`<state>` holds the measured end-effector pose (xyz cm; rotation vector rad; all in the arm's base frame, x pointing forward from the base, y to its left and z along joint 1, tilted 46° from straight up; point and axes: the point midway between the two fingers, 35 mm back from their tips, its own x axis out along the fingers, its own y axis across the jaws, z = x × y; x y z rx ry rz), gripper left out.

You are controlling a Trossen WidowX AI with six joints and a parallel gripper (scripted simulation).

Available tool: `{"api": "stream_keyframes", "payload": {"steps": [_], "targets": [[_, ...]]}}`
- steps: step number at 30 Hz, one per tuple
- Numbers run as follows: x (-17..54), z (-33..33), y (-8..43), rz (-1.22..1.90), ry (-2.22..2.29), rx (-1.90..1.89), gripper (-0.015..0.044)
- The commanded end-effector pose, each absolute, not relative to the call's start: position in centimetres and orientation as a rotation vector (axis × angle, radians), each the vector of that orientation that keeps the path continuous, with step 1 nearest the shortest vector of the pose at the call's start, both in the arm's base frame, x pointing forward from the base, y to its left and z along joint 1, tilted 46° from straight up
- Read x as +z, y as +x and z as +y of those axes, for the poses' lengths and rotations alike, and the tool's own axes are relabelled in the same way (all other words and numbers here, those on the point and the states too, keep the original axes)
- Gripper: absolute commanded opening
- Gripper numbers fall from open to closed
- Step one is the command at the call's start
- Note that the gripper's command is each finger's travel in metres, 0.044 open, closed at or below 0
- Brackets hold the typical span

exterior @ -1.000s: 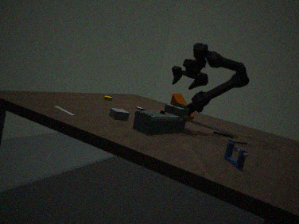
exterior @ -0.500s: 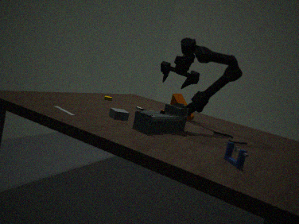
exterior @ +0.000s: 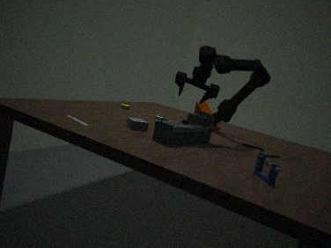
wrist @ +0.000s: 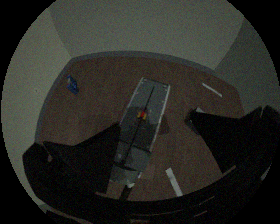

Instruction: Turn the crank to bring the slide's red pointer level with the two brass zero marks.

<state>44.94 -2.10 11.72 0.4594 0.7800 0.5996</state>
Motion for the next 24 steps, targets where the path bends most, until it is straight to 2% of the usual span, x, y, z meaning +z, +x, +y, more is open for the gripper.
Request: {"api": "stream_keyframes", "payload": {"steps": [1, 24], "targets": [[10.3, -1.0, 44.5, 0.794, 0.467, 0.596, 0.0440], [11.9, -2.6, 44.8, 0.793, 0.465, 0.599, 0.0440]]}}
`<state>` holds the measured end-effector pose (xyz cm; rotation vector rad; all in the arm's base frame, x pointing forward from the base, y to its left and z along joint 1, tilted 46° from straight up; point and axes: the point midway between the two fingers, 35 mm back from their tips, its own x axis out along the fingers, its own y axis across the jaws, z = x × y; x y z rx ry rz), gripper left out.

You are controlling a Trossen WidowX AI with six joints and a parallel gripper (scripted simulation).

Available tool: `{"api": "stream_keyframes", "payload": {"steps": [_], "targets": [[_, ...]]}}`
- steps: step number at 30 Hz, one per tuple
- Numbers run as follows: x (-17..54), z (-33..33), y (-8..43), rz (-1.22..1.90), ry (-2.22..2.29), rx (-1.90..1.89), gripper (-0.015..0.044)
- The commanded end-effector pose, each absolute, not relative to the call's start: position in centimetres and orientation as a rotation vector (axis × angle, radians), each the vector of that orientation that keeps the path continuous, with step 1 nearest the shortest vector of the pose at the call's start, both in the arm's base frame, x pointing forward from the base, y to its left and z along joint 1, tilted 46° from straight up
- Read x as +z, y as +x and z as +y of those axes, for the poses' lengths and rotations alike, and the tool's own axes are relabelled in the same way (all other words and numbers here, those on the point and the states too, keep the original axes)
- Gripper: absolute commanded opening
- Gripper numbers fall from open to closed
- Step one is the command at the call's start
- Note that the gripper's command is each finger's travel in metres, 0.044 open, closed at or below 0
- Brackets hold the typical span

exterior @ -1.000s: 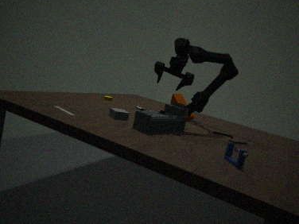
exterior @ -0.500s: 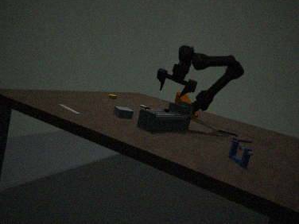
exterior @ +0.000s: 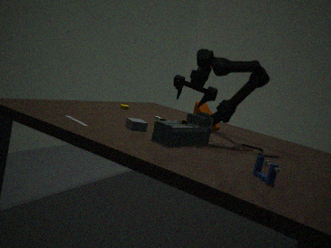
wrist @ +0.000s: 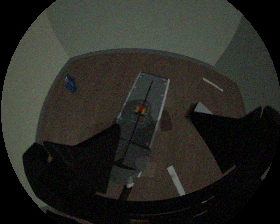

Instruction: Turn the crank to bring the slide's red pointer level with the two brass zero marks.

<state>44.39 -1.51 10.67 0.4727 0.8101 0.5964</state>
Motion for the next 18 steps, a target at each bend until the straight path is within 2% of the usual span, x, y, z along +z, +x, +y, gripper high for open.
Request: {"api": "stream_keyframes", "payload": {"steps": [1, 7, 18], "targets": [[12.3, -2.9, 44.9, 0.793, 0.465, 0.599, 0.0440], [13.6, -4.0, 44.7, 0.795, 0.471, 0.592, 0.0440], [15.7, -4.0, 39.5, 0.855, 0.593, 0.442, 0.0440]]}}
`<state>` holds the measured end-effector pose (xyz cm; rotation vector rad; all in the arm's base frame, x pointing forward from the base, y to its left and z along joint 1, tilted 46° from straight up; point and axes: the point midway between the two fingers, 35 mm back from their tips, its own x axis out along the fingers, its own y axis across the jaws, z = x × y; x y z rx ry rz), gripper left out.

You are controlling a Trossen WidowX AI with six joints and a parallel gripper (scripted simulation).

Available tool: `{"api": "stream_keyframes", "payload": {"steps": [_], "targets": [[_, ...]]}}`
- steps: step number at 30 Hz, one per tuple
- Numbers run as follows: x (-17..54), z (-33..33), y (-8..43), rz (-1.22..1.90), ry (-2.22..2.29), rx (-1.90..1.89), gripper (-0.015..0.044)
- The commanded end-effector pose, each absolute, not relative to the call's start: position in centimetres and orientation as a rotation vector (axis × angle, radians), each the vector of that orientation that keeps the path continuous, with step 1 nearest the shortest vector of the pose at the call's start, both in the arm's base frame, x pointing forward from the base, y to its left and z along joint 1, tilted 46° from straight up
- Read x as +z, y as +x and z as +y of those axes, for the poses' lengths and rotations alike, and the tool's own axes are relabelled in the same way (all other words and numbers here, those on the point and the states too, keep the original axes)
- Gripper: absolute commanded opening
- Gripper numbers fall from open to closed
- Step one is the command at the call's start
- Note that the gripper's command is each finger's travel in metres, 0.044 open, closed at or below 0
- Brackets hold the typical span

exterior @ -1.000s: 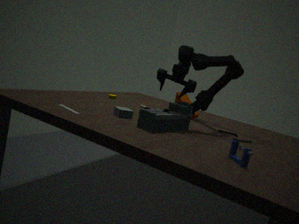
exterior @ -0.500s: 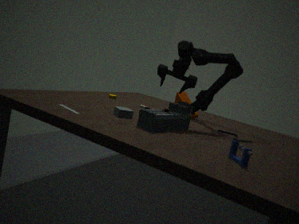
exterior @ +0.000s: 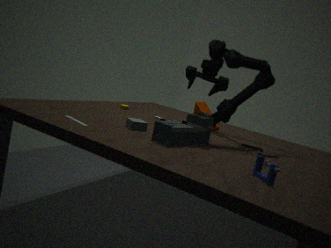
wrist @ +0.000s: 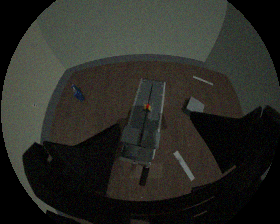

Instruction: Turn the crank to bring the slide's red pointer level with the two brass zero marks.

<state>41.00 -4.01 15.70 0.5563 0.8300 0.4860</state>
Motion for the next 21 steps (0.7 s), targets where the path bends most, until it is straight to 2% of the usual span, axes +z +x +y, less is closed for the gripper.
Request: {"api": "stream_keyframes", "payload": {"steps": [1, 16, 21], "targets": [[15.8, -3.9, 39.0, 0.860, 0.604, 0.428, 0.0440], [16.3, -3.3, 31.6, 0.912, 0.773, 0.212, 0.0440], [16.2, -3.2, 31.3, 0.913, 0.779, 0.205, 0.0440]]}}
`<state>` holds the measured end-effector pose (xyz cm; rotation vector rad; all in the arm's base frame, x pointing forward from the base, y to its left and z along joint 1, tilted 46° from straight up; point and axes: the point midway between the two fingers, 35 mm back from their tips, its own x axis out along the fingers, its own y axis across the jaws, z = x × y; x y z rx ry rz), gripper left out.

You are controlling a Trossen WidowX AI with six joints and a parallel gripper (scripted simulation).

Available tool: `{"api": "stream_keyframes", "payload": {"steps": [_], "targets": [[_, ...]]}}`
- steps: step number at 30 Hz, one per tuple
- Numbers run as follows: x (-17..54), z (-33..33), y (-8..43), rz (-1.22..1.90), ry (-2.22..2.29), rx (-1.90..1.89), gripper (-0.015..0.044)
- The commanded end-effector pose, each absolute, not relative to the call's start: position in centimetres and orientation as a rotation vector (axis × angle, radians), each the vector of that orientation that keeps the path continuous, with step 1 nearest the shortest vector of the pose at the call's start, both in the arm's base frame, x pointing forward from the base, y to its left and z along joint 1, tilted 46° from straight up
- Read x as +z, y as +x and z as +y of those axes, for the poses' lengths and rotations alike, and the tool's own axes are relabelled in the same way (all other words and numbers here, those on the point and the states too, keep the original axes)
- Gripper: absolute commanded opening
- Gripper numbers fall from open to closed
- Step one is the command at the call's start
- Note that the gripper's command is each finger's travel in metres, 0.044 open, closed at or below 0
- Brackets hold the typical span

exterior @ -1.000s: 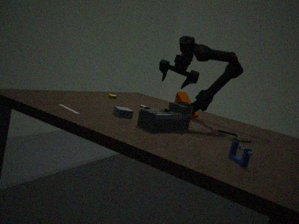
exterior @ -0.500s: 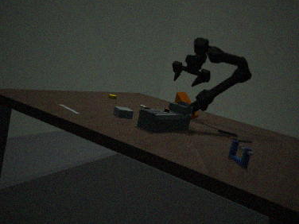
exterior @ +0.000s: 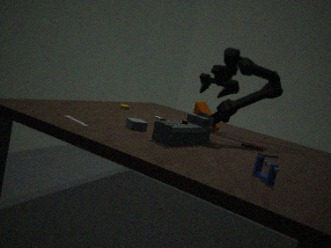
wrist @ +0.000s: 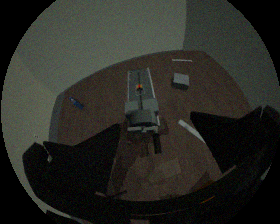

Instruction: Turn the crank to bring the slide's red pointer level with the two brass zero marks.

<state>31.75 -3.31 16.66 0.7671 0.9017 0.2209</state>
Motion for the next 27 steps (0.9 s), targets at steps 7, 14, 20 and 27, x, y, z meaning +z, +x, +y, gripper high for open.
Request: {"api": "stream_keyframes", "payload": {"steps": [7, 14, 20, 27], "targets": [[14.6, -1.6, 31.3, 0.916, 0.777, 0.203, 0.0440], [12.8, 0.2, 30.9, 0.916, 0.778, 0.203, 0.0440], [11.4, 1.7, 30.5, 0.912, 0.782, 0.204, 0.0440], [10.8, 2.2, 30.5, 0.913, 0.781, 0.204, 0.0440]]}}
